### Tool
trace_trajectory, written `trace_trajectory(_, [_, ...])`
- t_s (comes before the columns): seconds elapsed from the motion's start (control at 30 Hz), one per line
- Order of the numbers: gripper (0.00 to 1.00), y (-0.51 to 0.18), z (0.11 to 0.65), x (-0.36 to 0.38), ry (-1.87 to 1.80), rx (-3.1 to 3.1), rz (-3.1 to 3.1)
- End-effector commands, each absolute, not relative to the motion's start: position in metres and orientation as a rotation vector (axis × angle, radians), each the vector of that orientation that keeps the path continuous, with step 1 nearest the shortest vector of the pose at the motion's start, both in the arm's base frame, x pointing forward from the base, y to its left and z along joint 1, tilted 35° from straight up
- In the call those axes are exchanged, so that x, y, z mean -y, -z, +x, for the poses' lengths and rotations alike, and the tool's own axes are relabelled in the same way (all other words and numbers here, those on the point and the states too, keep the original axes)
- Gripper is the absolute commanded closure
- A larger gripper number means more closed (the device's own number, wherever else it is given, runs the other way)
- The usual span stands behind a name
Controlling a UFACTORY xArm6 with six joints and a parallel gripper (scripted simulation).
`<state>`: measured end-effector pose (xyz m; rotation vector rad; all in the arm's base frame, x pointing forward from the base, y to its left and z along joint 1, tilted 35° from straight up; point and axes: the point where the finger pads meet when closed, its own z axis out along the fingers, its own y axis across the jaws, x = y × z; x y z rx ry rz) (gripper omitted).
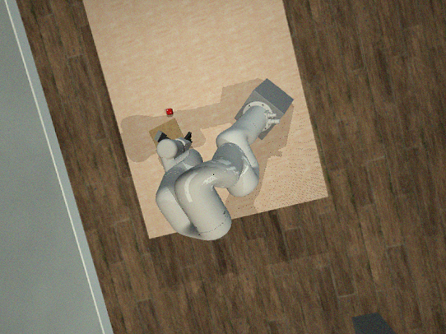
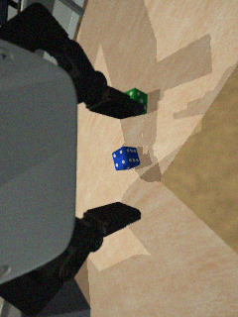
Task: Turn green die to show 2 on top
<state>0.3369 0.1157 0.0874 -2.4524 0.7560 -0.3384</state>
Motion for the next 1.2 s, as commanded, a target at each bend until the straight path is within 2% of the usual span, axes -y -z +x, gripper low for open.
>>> trace_trajectory(0.0, [0.0, -0.09, 0.34, -0.118, 0.341, -0.756, -2.451])
trace_trajectory(0.53, [0.0, -0.127, 0.376, -0.156, 0.341, -0.755, -2.451])
trace_trajectory(1.17, [0.0, -0.129, 0.377, -0.157, 0.341, -0.756, -2.451])
